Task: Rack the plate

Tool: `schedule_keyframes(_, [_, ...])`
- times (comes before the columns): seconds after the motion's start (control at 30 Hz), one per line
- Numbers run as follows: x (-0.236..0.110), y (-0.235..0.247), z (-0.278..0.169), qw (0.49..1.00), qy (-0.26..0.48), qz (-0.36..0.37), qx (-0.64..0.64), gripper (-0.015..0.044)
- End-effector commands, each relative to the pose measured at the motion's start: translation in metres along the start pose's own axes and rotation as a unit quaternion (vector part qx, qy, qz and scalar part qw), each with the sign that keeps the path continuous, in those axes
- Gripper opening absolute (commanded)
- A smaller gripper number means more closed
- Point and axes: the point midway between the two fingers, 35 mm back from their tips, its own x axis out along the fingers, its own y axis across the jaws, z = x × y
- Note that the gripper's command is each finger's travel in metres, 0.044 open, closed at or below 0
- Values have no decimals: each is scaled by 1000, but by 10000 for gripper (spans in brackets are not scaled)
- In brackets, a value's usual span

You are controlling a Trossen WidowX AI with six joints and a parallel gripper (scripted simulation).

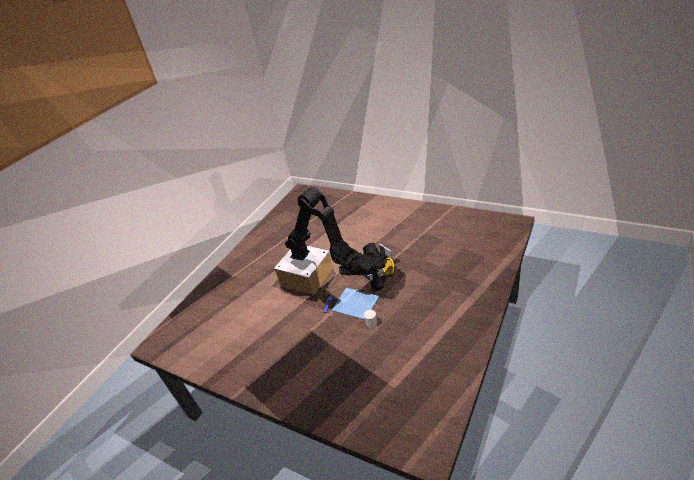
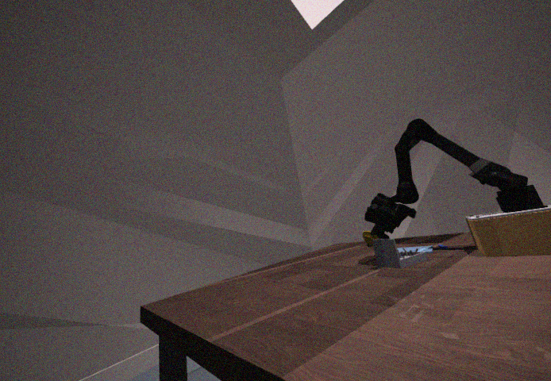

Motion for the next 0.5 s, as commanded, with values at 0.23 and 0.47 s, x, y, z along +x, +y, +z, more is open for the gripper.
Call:
schedule_keyframes(0.23, [-14,6,-21,991,-61,62,-106,0])
schedule_keyframes(0.47, [-26,14,-32,974,-101,95,-181,0])
